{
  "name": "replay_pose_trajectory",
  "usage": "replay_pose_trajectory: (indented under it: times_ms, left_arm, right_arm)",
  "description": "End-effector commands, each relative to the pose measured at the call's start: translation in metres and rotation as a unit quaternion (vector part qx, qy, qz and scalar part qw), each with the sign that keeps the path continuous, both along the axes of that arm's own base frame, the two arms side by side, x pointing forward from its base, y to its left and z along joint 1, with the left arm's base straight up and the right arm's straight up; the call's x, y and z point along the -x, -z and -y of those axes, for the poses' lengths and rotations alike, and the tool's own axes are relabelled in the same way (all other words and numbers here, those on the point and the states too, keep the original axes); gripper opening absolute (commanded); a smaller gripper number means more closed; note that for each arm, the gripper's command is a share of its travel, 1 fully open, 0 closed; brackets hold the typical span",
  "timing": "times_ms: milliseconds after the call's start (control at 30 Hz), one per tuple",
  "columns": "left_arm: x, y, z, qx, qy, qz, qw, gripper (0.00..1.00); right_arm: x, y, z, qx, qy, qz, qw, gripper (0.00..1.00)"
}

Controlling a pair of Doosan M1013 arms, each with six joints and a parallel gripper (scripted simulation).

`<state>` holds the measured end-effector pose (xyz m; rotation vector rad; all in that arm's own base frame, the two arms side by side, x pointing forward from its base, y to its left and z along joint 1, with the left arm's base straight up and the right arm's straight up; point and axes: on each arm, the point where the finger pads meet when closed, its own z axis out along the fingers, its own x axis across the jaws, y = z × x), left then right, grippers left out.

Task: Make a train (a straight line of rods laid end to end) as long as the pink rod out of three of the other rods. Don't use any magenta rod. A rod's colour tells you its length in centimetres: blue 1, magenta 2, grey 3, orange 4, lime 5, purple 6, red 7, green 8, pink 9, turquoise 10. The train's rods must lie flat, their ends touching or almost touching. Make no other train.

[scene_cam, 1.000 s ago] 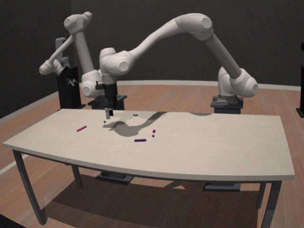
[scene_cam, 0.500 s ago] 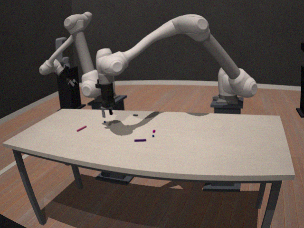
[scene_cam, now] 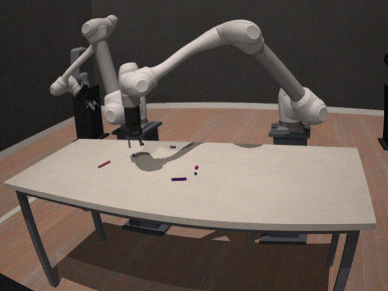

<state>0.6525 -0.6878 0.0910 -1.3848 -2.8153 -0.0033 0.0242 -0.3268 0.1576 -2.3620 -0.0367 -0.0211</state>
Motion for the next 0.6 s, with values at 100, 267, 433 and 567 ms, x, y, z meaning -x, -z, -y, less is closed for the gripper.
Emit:
replay_pose_trajectory:
  times_ms: [100,267,433,567]
  left_arm:
    - [0.011,-0.002,0.014,0.002,0.138,0.000,0.990,1.00]
    - [0.018,-0.001,0.020,0.002,0.210,0.000,0.978,1.00]
    - [0.027,0.000,0.027,0.002,0.302,0.000,0.953,1.00]
    - [0.033,0.000,0.033,0.002,0.371,0.000,0.929,1.00]
  right_arm:
    - [-0.001,-0.001,-0.003,-0.003,0.004,0.006,1.000,1.00]
    - [-0.001,-0.001,-0.003,-0.003,0.004,0.006,1.000,1.00]
    - [-0.001,-0.001,-0.003,-0.003,0.004,0.006,1.000,1.00]
    - [-0.001,-0.001,-0.003,-0.003,0.004,0.006,1.000,1.00]
